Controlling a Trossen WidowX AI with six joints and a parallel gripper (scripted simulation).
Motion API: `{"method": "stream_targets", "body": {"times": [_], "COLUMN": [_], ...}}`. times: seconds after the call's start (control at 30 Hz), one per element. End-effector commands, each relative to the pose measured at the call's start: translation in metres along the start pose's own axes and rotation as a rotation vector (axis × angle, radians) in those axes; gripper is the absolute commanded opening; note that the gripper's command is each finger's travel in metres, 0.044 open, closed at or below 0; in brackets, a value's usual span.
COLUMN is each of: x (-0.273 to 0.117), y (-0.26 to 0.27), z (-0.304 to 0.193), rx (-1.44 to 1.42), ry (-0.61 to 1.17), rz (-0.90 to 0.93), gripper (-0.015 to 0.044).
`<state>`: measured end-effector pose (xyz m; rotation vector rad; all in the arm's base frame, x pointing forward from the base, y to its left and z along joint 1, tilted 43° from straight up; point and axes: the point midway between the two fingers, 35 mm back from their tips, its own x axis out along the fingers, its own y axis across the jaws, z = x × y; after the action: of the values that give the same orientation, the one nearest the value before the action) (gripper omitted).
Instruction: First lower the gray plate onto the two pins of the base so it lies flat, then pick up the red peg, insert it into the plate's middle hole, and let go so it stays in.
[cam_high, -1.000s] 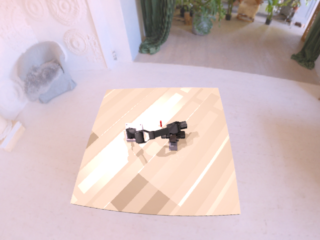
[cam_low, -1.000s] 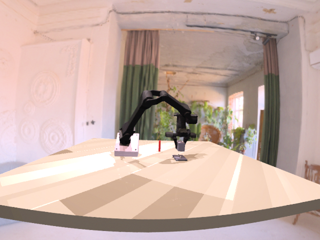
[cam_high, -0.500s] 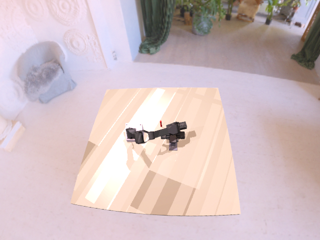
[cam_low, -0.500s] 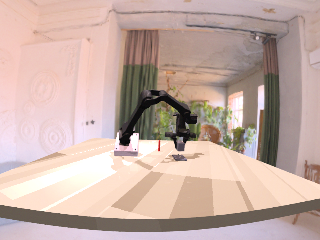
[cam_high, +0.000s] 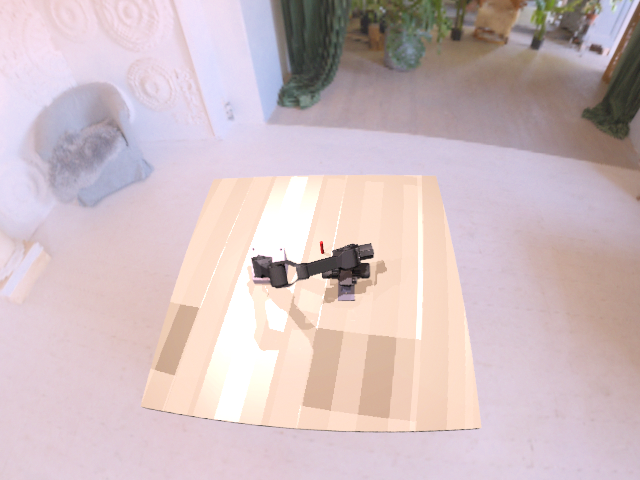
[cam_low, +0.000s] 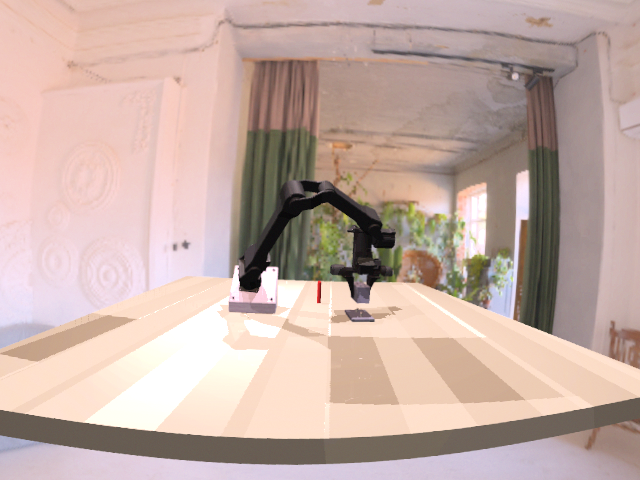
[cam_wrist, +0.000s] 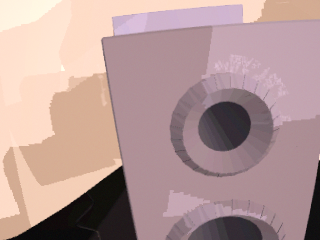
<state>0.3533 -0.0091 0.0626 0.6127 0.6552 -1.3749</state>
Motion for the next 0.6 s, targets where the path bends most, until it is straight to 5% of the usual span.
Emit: {"method": "stream_targets", "body": {"times": [0.0, 0.57], "x": [0.0, 0.021], "y": [0.001, 0.001], "z": [0.002, 0.002], "rx": [-0.001, 0.0], "ry": [-0.004, -0.005], "rz": [0.003, 0.004], "gripper": [0.0, 0.0]}}
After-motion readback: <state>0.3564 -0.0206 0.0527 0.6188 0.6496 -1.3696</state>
